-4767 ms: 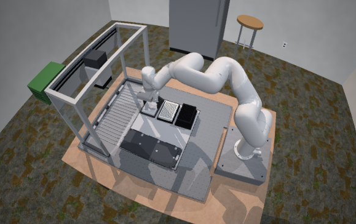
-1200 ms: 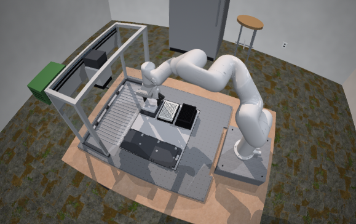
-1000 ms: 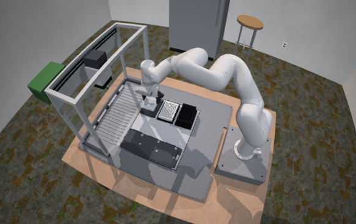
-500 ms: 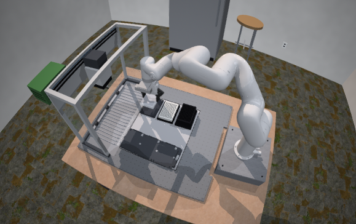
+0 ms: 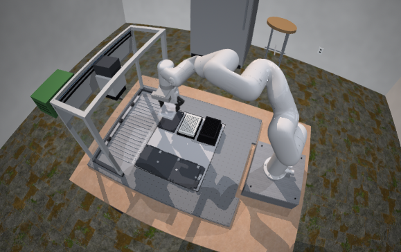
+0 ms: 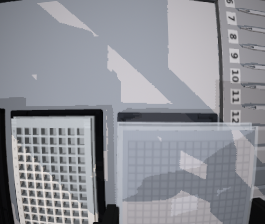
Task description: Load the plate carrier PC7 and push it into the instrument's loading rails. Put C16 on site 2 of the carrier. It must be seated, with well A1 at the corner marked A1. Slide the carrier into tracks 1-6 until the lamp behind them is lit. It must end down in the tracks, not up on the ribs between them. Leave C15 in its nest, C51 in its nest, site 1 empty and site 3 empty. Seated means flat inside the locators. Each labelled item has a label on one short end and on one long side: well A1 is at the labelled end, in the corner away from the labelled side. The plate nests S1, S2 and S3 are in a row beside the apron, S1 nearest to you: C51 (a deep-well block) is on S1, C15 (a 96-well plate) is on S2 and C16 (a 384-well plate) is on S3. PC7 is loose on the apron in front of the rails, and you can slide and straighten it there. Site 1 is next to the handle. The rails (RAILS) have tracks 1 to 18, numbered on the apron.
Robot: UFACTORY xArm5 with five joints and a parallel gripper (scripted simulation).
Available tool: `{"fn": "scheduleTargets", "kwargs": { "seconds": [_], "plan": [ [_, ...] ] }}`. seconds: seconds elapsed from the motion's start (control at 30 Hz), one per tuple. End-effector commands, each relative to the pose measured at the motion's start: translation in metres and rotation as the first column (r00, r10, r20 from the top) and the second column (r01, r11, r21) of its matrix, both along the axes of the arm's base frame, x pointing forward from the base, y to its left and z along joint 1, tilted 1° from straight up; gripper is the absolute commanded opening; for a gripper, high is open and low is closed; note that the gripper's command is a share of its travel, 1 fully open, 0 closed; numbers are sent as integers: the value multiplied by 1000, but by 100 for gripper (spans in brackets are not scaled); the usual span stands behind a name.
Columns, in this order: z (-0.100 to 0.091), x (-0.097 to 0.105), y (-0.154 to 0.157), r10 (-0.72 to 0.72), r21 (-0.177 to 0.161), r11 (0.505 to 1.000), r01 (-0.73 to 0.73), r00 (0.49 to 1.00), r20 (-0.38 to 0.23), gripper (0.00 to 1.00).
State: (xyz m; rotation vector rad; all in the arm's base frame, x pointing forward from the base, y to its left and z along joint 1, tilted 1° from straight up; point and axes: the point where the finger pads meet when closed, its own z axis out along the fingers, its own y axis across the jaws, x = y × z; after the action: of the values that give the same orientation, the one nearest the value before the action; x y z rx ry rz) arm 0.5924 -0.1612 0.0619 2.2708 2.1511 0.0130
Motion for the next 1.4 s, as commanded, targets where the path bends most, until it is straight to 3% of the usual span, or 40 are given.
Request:
{"fn": "scheduleTargets", "kwargs": {
  "seconds": [0.0, 0.3, 0.63, 1.37],
  "plan": [
    [10, 2, 0, 0, -1, 1000, 0, 1000, 6, 0],
    [25, 1, 0, 0, -1, 1000, 0, 1000, 6, 0],
    [26, 1, 0, 0, -1, 1000, 0, 1000, 6, 0],
    [24, -28, 95, -36, 3, 999, 36, 999, 6, 0]
  ]
}}
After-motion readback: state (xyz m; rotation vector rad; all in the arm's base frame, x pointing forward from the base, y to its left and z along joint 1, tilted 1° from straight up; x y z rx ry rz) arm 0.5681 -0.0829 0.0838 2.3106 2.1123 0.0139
